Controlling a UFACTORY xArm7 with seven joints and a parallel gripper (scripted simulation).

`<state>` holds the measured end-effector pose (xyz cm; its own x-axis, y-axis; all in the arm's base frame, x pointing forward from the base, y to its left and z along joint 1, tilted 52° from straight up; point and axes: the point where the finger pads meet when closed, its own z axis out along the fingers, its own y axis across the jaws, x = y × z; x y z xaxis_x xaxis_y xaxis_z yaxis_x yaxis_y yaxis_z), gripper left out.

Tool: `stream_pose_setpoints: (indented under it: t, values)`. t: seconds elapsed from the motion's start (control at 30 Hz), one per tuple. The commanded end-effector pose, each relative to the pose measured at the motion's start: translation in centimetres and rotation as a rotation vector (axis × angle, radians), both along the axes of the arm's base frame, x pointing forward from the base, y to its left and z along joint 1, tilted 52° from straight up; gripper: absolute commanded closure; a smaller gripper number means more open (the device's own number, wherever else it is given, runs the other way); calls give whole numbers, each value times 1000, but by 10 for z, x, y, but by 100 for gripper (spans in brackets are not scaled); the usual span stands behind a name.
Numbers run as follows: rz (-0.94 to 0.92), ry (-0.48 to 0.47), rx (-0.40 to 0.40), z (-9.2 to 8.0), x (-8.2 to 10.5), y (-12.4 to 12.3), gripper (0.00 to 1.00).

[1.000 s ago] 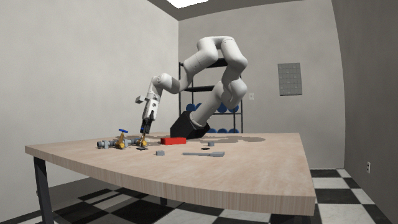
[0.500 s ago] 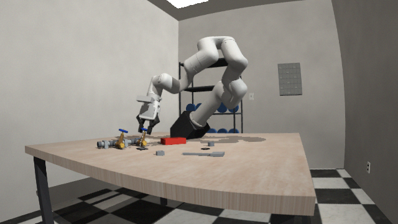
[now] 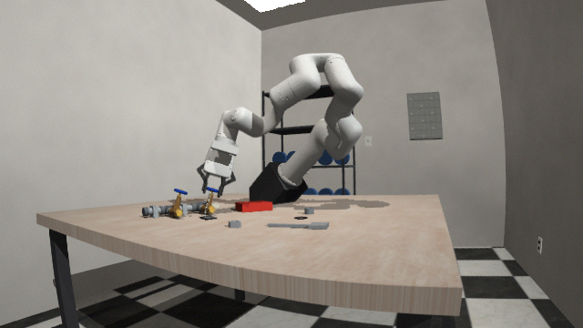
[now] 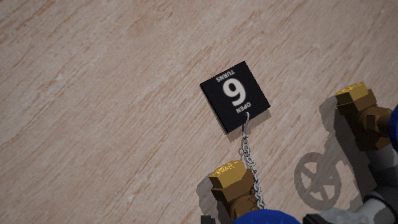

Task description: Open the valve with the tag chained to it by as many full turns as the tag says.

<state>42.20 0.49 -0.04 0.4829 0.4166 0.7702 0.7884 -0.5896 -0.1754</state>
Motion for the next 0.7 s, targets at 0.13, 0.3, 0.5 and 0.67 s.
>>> stream_pose_setpoints:
  t: [0.13, 0.3, 0.5, 0.67]
  values:
    - [260, -350, -172, 1, 1, -2, 100]
    - [364, -493, -240, 1, 1, -2, 100]
    - [389, -522, -257, 1, 1, -2, 100]
    - [391, -524, -259, 1, 1, -2, 0]
